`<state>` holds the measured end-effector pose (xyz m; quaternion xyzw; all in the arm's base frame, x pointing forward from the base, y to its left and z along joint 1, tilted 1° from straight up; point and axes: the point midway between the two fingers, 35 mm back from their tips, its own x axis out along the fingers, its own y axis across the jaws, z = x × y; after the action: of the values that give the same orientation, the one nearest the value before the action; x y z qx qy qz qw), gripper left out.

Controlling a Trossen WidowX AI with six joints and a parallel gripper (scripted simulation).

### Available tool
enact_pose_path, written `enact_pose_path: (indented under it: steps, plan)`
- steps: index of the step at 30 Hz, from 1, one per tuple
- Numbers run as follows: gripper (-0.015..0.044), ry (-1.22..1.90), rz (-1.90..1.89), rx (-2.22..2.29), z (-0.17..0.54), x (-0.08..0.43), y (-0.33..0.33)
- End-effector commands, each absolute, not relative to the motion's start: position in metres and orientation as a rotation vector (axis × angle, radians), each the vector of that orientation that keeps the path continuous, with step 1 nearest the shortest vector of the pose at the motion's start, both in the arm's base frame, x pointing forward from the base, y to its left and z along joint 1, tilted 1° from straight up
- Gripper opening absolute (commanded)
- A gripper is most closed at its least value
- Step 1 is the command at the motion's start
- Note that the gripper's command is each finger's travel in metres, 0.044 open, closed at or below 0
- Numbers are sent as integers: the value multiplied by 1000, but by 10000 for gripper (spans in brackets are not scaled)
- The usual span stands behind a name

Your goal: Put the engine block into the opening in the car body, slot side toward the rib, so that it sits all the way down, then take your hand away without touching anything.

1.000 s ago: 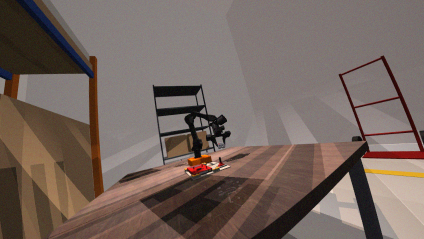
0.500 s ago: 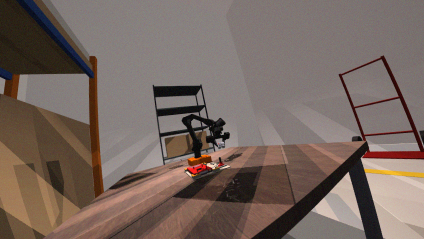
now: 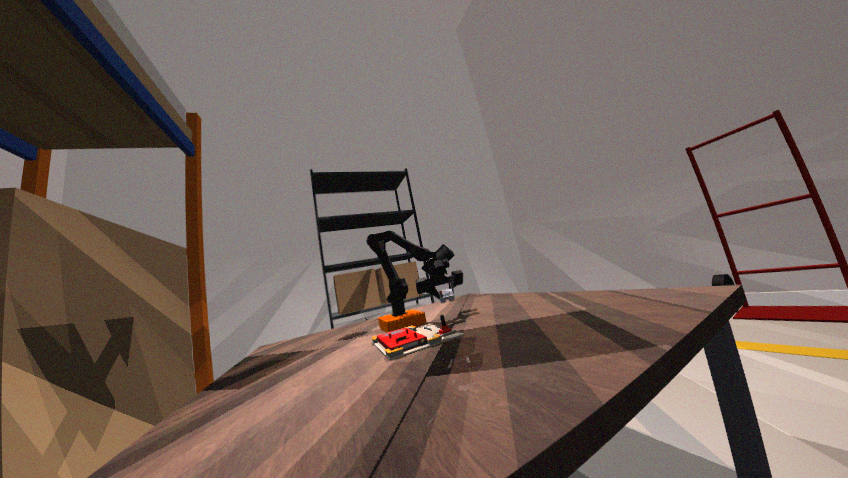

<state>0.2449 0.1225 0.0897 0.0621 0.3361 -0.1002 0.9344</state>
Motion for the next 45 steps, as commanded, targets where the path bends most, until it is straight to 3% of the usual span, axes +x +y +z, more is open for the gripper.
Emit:
enact_pose_path:
  steps: [1, 45]
  plan:
    - [0, 677, -212, 120, 81, 245, 122]
    - [0, 677, -212, 120, 18, 246, 124]
